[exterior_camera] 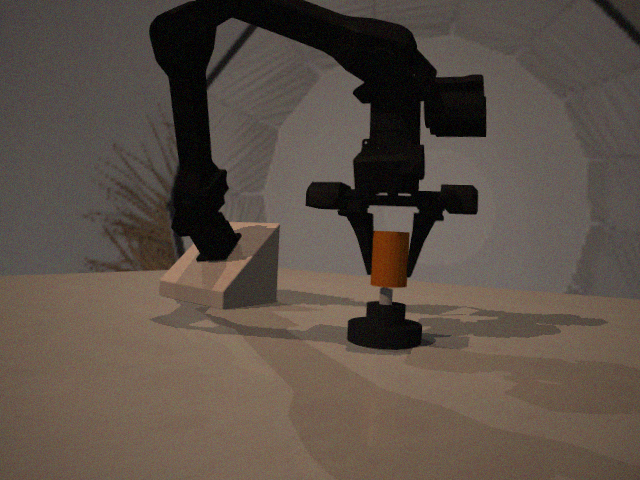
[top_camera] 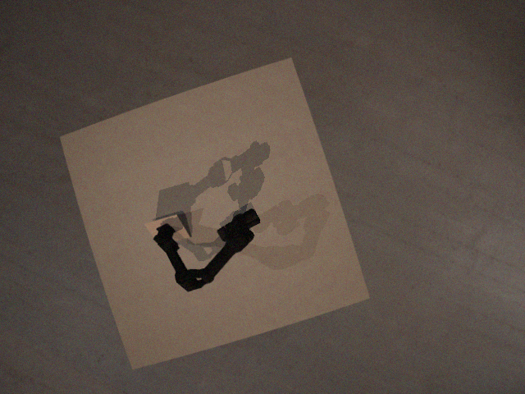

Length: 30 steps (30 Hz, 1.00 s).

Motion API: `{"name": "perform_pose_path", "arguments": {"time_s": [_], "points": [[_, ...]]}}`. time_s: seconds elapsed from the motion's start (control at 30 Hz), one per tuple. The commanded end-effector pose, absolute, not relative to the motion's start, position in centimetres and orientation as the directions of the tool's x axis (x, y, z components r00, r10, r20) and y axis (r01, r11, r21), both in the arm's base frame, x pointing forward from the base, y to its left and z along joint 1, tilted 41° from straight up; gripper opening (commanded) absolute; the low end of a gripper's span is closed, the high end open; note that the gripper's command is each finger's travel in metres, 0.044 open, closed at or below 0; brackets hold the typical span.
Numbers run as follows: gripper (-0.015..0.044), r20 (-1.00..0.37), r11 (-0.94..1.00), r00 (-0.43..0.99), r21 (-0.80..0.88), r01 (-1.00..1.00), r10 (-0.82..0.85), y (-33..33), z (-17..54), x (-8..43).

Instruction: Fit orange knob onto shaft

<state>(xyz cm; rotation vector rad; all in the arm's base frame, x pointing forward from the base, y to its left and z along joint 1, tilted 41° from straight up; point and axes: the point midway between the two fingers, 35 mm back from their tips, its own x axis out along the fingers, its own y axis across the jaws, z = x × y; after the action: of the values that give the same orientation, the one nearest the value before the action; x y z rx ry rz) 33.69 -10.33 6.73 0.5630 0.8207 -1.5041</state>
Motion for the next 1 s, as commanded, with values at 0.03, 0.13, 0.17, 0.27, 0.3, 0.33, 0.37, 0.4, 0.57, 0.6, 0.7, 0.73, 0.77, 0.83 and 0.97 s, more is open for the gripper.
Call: {"name": "perform_pose_path", "arguments": {"time_s": [0.03,0.13,0.17,0.27,0.3,0.33,0.37,0.4,0.57,0.6,0.7,0.73,0.77,0.83,0.97], "points": [[0.0,-0.762,-0.046,-0.111,-0.106,0.993,-0.638,-10.43,6.54,33.67],[0.0,-0.762,-0.046,-0.111,-0.107,0.993,-0.638,-10.44,6.44,33.61],[0.0,-0.762,-0.046,-0.111,-0.107,0.993,-0.638,-10.42,6.42,33.57],[0.0,-0.762,-0.046,-0.111,-0.107,0.993,-0.638,-10.4,6.44,33.52],[0.0,-0.762,-0.046,-0.111,-0.107,0.993,-0.638,-10.45,6.4,33.51],[0.0,-0.762,-0.046,-0.111,-0.107,0.993,-0.638,-10.48,6.39,33.52],[0.0,-0.762,-0.046,-0.111,-0.107,0.993,-0.638,-10.51,6.38,33.52],[0.0,-0.762,-0.046,-0.111,-0.107,0.993,-0.638,-10.48,6.42,33.53],[0.0,-0.762,-0.046,-0.111,-0.107,0.993,-0.638,-10.56,6.41,33.55],[0.0,-0.762,-0.046,-0.111,-0.107,0.993,-0.638,-10.56,6.41,33.55],[0.0,-0.762,-0.046,-0.111,-0.107,0.993,-0.638,-10.49,6.52,33.57],[0.0,-0.762,-0.046,-0.111,-0.107,0.993,-0.638,-10.43,6.62,33.59],[0.0,-0.762,-0.046,-0.111,-0.107,0.993,-0.638,-10.39,6.73,33.63],[0.0,-0.762,-0.046,-0.111,-0.107,0.993,-0.638,-10.36,6.84,33.68],[0.0,-0.762,-0.087,-0.111,-0.072,0.994,-0.638,-10.36,6.88,33.73]]}}
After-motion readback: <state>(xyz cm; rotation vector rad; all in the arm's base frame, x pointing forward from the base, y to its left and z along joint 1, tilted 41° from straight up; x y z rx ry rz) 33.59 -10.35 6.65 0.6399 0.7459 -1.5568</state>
